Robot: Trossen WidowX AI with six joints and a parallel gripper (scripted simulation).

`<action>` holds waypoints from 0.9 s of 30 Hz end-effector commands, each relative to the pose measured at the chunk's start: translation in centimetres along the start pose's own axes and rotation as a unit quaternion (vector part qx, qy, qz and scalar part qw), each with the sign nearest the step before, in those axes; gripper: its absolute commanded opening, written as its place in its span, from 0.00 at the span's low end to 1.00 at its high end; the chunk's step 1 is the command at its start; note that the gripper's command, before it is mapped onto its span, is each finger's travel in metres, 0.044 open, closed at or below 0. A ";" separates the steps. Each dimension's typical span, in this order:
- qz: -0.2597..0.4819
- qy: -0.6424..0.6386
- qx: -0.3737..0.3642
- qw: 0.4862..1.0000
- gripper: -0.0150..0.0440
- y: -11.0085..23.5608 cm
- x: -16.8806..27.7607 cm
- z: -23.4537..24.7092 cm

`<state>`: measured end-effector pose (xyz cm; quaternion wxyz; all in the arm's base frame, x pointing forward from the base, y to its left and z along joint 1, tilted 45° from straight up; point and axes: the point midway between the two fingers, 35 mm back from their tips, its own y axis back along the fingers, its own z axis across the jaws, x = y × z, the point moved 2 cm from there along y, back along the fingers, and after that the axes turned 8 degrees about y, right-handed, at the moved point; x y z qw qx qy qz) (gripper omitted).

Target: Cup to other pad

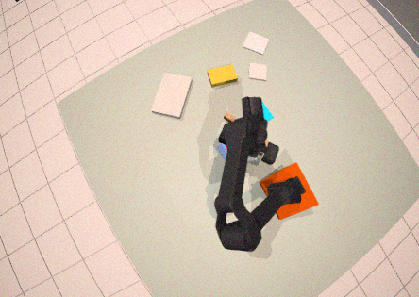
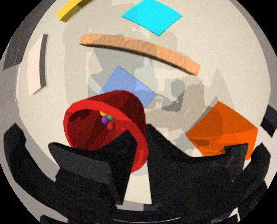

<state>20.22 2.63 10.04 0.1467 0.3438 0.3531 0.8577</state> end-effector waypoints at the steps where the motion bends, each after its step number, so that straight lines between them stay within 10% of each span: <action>1: -0.001 0.001 0.000 1.000 0.25 0.0 -0.4 -0.1; 27: -0.004 0.003 0.002 1.000 0.25 0.1 -4.7 -1.6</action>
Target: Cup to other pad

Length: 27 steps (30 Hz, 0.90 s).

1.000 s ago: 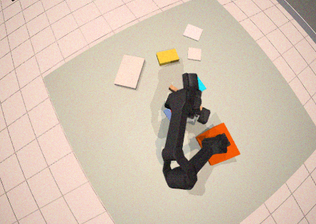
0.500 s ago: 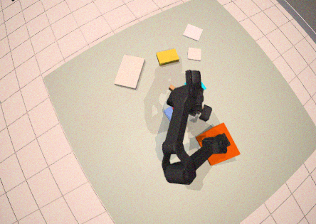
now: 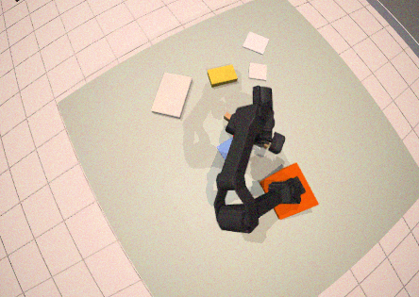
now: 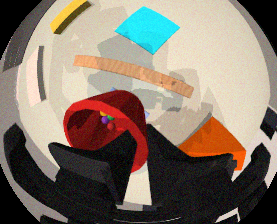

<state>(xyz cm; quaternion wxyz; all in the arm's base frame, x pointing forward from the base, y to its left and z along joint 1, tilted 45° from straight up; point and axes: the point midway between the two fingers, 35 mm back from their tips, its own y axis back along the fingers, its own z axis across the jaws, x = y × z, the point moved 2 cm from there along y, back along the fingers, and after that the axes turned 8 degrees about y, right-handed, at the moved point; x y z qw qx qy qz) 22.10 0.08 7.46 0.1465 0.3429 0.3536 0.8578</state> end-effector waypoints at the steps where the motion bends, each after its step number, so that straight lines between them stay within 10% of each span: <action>1: -0.004 0.002 0.001 1.000 0.25 0.2 -1.0 -0.3; 27: -0.005 0.003 0.002 1.000 0.25 0.3 -5.4 -1.8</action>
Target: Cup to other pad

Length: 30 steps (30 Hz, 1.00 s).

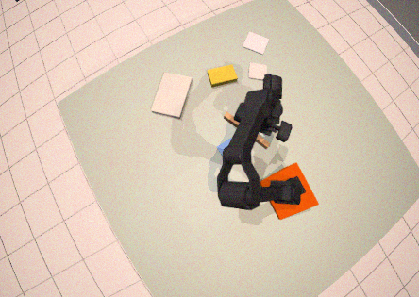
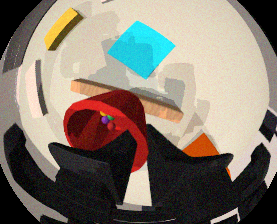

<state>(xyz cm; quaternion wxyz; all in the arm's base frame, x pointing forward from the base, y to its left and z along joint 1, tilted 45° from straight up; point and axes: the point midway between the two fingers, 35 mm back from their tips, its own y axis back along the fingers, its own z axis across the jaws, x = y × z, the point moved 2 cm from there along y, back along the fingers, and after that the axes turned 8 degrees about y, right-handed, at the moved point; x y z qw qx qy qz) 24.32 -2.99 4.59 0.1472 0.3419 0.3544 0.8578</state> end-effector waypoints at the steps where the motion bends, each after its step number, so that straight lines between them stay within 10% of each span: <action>1: -0.004 0.002 0.001 1.000 0.25 0.2 -1.0 -0.4; 30: -0.005 0.002 0.002 1.000 0.25 0.5 -6.0 -2.1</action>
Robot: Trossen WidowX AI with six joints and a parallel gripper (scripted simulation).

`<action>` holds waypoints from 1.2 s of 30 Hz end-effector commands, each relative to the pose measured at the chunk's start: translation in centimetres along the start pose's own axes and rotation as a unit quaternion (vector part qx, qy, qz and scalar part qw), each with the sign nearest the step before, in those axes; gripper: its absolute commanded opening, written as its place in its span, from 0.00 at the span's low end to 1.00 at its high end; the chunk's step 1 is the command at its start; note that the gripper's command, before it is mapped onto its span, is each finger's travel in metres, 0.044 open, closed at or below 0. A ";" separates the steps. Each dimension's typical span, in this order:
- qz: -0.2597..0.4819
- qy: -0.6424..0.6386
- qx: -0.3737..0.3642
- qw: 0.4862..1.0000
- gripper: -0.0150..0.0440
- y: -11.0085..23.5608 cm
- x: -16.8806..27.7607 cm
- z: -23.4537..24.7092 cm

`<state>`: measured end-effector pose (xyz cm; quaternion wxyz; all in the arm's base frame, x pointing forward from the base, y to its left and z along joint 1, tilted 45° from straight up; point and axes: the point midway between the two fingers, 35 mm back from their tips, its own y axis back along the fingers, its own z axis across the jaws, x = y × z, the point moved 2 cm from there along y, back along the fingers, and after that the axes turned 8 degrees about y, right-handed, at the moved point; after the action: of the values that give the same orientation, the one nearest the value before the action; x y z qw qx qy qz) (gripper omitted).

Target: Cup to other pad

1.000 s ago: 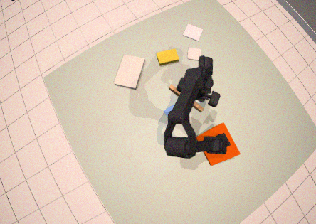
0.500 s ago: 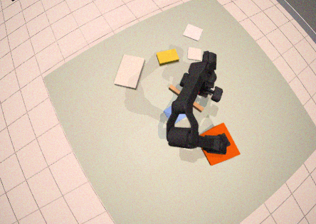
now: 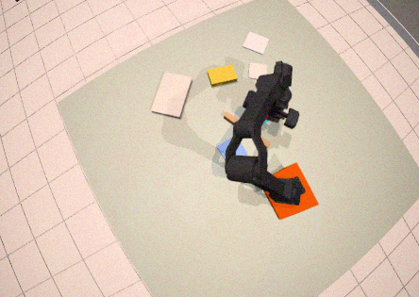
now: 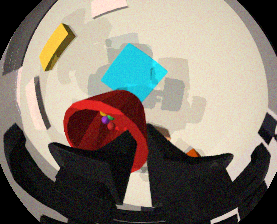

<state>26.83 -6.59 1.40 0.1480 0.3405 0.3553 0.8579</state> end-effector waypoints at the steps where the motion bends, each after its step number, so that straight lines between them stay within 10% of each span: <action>1: -0.004 0.001 0.001 1.000 0.25 0.2 -1.1 -0.4; 36: -0.004 0.002 0.001 1.000 0.25 -1.8 -4.2 -1.6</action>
<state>28.75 -8.76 -2.27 0.1497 0.3355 0.3615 0.8569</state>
